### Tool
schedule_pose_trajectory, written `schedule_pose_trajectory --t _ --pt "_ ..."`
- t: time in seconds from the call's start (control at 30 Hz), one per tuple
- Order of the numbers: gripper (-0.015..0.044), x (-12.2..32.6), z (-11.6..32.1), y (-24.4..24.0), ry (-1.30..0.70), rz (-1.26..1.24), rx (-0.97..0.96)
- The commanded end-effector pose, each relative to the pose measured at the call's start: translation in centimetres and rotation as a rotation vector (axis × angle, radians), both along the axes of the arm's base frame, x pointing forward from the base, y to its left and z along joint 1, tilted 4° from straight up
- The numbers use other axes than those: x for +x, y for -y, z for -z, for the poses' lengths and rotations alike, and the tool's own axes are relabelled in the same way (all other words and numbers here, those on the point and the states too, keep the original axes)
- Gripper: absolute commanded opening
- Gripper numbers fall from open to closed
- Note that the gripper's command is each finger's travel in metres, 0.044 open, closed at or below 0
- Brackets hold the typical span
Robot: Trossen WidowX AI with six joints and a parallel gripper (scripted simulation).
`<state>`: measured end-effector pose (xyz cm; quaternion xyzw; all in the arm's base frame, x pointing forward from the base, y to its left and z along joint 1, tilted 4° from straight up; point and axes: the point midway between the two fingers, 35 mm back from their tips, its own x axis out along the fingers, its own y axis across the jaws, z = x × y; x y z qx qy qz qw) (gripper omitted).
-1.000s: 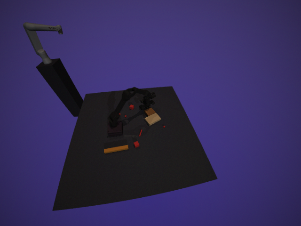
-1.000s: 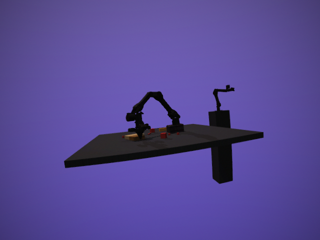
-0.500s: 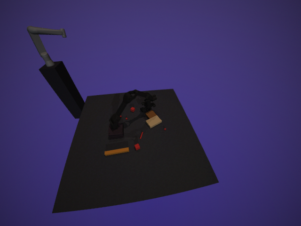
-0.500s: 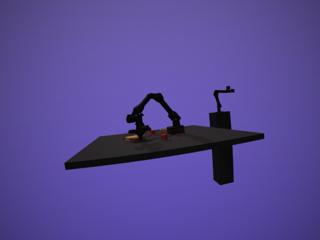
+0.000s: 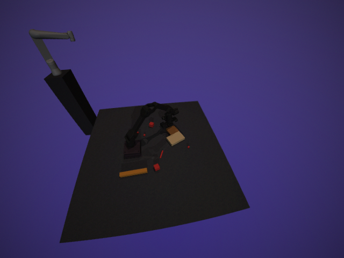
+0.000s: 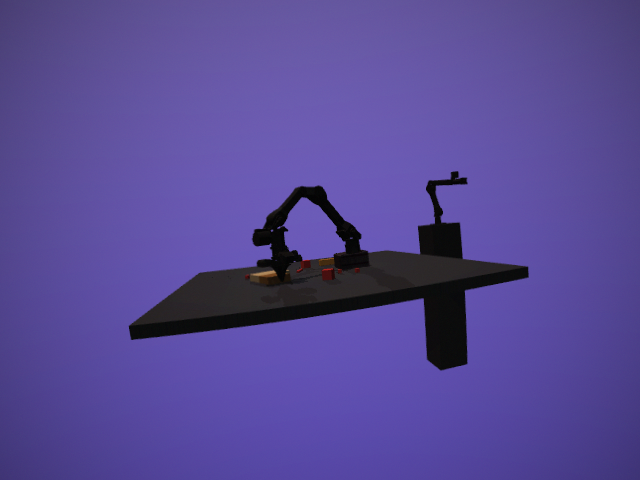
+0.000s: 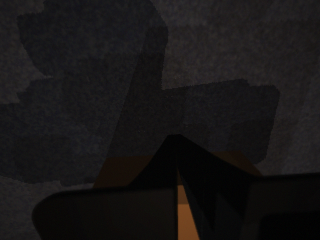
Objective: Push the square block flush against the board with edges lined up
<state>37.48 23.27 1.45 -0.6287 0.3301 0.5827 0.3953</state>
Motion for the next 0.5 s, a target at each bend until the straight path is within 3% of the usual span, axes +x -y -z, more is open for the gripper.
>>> schedule_pose_trajectory --t 0.0,0.47 --pt "0.0000 0.07 0.04 0.19 0.000 -0.001 -0.002" --pt "0.0000 -0.10 0.04 -0.17 0.000 -0.001 -0.002"
